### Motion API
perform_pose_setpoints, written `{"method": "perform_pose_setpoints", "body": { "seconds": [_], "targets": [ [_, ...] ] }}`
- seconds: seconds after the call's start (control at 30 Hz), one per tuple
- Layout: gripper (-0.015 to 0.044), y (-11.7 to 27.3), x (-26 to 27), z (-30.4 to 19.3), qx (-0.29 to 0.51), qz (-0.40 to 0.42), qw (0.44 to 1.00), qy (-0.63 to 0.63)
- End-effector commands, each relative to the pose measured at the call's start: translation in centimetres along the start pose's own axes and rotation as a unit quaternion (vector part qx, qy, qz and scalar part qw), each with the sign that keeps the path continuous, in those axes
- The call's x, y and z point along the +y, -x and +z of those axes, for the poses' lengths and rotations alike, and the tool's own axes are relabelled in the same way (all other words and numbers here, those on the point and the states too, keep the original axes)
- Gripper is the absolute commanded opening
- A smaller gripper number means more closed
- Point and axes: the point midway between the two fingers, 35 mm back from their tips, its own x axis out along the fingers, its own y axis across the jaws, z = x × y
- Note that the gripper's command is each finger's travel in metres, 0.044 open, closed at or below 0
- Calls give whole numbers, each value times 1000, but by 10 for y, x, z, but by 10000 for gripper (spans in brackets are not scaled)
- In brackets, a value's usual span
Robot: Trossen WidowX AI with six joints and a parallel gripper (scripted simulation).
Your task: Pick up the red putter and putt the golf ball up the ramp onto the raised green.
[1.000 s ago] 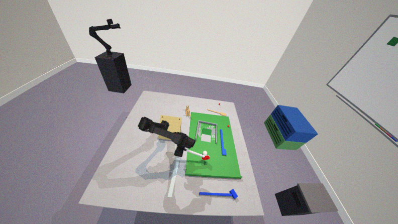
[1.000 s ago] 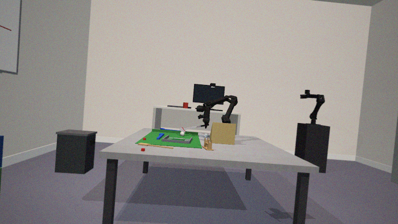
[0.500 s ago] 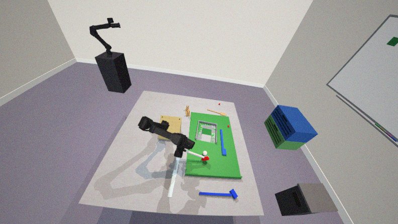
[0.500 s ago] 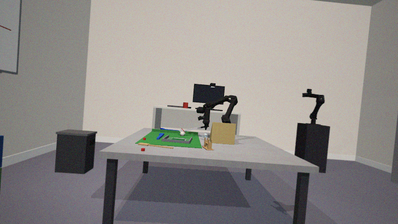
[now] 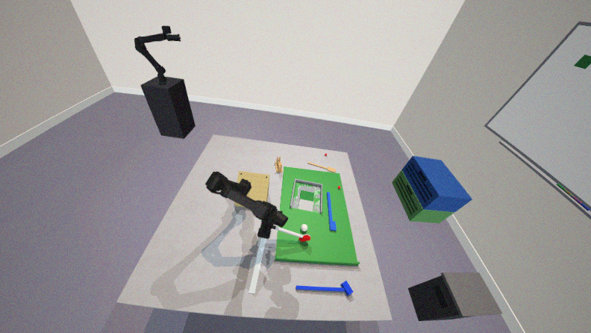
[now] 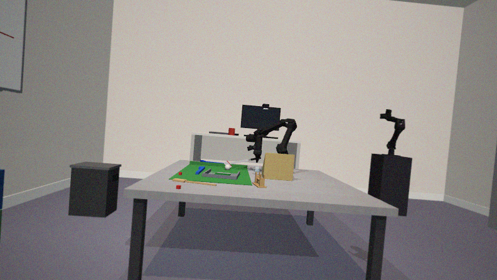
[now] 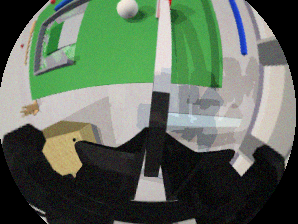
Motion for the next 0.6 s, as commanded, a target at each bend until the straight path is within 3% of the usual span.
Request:
{"method": "perform_pose_setpoints", "body": {
  "seconds": [0.0,0.33,0.57],
  "targets": [
    [0,1,-9,1,-4,-4,1000,-4],
    [0,0,-4,1,-1,0,1000,0],
    [0,-2,81,10,2,15,1000,-4]
  ]
}}
